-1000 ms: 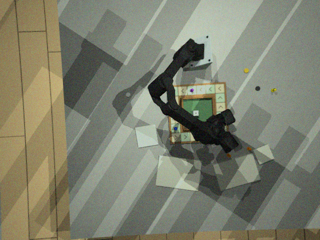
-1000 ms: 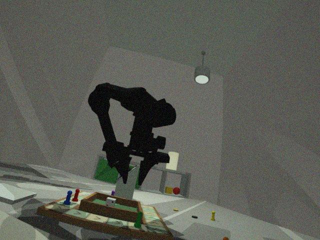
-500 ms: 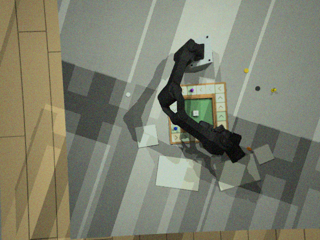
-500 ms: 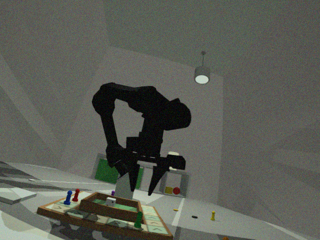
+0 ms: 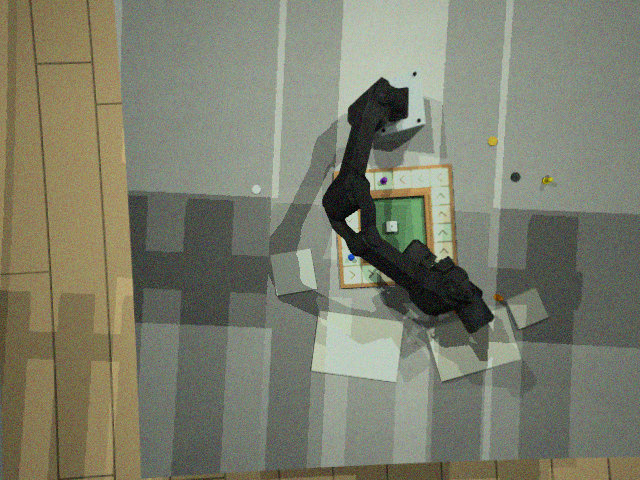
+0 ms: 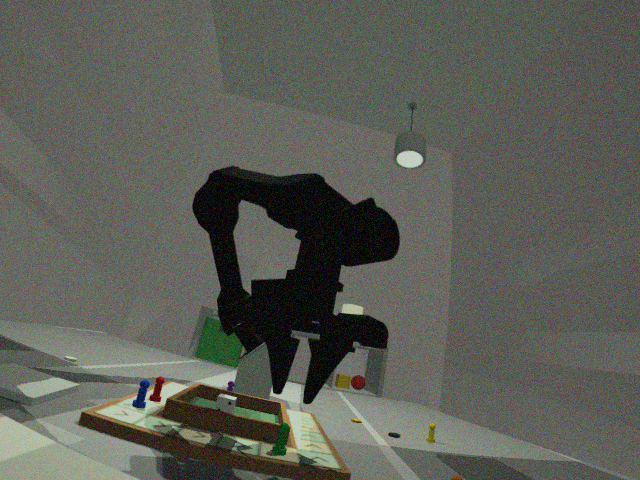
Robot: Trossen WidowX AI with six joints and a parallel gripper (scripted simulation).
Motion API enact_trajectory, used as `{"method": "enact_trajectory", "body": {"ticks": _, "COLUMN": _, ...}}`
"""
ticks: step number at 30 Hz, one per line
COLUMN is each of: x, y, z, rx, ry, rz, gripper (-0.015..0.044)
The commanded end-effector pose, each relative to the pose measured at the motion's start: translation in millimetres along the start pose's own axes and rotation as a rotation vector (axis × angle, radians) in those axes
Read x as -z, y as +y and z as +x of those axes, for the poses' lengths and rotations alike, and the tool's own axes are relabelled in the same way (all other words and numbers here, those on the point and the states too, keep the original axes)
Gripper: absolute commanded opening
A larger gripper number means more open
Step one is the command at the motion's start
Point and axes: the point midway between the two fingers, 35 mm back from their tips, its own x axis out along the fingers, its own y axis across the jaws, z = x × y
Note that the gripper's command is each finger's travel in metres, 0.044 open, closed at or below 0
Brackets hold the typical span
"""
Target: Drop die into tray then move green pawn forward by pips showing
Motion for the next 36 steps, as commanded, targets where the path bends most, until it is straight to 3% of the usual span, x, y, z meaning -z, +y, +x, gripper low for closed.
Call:
{"method": "enact_trajectory", "body": {"ticks": 1, "x": 0.0, "y": -1.2, "z": 12.2, "rx": 0.008, "ry": -0.001, "rz": 0.001, "gripper": 0.0200}}
{"method": "enact_trajectory", "body": {"ticks": 32, "x": -0.1, "y": -2.3, "z": 53.4, "rx": 0.009, "ry": -0.002, "rz": 0.001, "gripper": 0.0200}}
{"method": "enact_trajectory", "body": {"ticks": 36, "x": -0.1, "y": -2.3, "z": 53.4, "rx": 0.009, "ry": -0.002, "rz": 0.001, "gripper": 0.0095}}
